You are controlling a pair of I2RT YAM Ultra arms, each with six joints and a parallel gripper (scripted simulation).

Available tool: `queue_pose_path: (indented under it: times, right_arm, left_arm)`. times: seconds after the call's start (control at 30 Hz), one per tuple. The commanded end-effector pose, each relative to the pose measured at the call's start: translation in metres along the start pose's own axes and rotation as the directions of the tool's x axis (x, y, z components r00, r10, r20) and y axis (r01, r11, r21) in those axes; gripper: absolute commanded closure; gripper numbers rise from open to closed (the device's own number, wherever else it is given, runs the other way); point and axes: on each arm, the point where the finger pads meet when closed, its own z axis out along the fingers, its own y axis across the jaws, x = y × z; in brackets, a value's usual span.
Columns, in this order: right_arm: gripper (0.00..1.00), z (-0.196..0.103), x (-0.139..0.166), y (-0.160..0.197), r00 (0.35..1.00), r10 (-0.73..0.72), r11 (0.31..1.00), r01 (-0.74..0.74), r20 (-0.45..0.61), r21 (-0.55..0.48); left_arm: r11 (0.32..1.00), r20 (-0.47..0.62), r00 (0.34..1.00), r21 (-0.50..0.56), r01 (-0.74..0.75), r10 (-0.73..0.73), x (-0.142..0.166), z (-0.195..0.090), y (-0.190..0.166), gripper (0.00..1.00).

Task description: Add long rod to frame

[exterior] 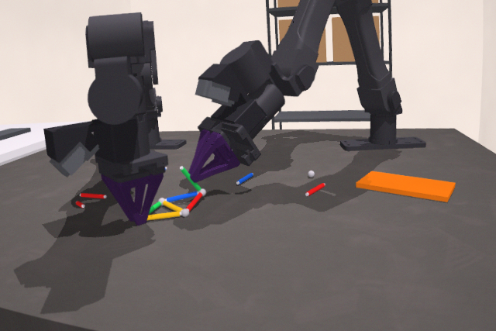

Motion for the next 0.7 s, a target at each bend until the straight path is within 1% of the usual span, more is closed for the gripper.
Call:
queue_pose_path:
  times: [0.0, 0.1, 0.17, 0.47, 0.67]
  right_arm:
    - [0.83, -0.0095, -0.0022, 0.0019, 1.0, 0.003, 1.0, -0.003, 0.009, -0.013]
    - [0.88, -0.0095, -0.0022, 0.0019, 1.0, 0.003, 1.0, -0.003, 0.009, -0.013]
    - [0.88, -0.0095, -0.0022, 0.0019, 1.0, 0.003, 1.0, -0.003, 0.009, -0.013]
    - [1.0, -0.0095, -0.0022, 0.0019, 1.0, 0.003, 1.0, -0.003, 0.009, -0.013]
    - [1.0, -0.0157, 0.0009, 0.0059, 1.0, -0.002, 0.999, 0.002, 0.004, -0.035]
  left_arm:
    - [1.0, 0.016, 1.0, 0.001, 0.0, 0.0, -0.0064, -0.0014, -0.0004, 1.0]
    - [1.0, 0.016, 1.0, 0.001, 0.0, 0.0, -0.0064, -0.0014, -0.0004, 1.0]
    - [1.0, 0.016, 1.0, 0.001, 0.0, 0.0, -0.0064, -0.0014, -0.0004, 1.0]
    - [1.0, 0.016, 1.0, 0.001, 0.0, 0.0, -0.0064, -0.0014, -0.0004, 1.0]
    - [1.0, 0.016, 1.0, 0.001, 0.0, 0.0, -0.0064, -0.0014, -0.0004, 1.0]
